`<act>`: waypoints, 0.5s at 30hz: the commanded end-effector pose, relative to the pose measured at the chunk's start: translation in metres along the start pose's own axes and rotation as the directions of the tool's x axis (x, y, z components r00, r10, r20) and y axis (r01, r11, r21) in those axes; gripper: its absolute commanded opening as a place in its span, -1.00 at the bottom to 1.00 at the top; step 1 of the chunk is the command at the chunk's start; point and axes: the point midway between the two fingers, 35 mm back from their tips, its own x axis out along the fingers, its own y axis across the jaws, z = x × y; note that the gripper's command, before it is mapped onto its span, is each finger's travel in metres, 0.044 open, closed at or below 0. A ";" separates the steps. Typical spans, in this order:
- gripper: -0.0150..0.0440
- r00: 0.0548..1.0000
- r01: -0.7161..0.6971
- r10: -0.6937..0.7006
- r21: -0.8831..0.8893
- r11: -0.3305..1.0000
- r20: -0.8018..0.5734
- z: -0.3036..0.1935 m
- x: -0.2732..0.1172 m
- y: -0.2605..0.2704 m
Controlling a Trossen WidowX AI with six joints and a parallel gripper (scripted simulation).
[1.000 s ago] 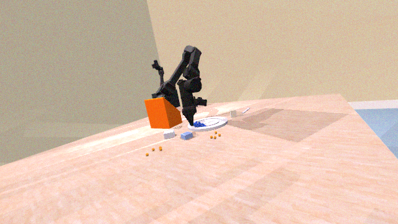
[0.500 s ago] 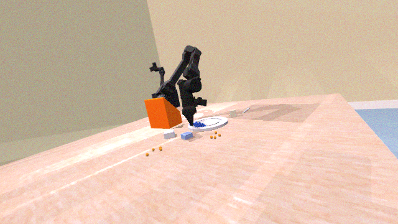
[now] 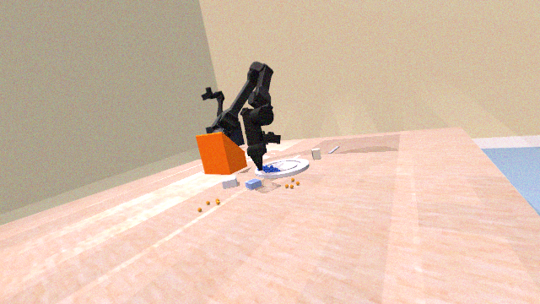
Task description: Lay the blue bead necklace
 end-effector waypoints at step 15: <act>-0.49 1.000 -0.004 0.004 0.005 1.000 0.005 0.000 -0.008 0.001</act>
